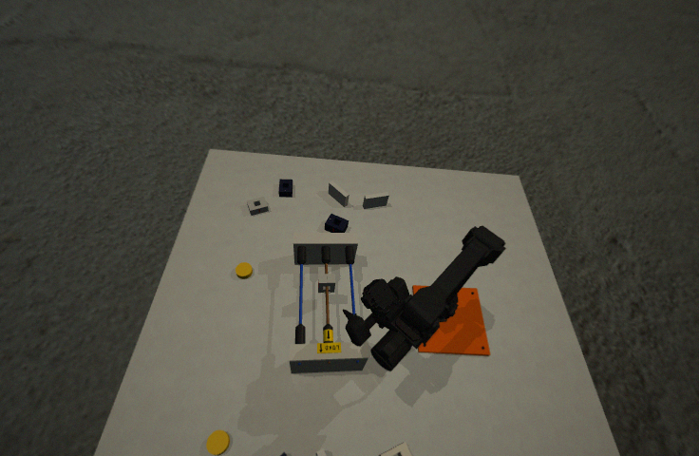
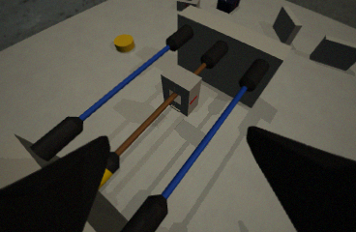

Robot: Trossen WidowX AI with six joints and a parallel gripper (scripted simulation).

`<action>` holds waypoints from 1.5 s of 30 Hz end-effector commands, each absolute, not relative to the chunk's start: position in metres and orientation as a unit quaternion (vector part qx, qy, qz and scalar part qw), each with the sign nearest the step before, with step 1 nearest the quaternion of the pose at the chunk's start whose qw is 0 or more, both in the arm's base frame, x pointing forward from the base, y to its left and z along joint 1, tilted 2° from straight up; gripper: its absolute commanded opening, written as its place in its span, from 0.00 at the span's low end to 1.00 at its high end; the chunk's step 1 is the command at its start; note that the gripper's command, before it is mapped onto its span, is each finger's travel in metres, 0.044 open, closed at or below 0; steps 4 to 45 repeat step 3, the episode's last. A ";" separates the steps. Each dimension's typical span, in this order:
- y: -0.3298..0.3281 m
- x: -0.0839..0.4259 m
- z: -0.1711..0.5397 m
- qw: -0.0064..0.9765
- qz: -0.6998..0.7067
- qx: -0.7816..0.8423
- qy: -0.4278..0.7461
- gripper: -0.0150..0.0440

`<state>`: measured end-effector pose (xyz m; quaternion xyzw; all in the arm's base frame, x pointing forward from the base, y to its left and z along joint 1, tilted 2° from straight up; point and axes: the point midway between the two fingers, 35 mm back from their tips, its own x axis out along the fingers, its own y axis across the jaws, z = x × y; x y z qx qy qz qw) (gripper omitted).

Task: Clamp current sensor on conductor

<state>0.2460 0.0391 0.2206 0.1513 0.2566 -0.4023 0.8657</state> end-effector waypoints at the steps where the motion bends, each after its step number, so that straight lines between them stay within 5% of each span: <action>1: 0.027 0.252 0.215 0.833 -0.428 0.191 0.292 1.00; 45: 0.033 0.248 0.215 0.847 -0.417 0.171 0.281 1.00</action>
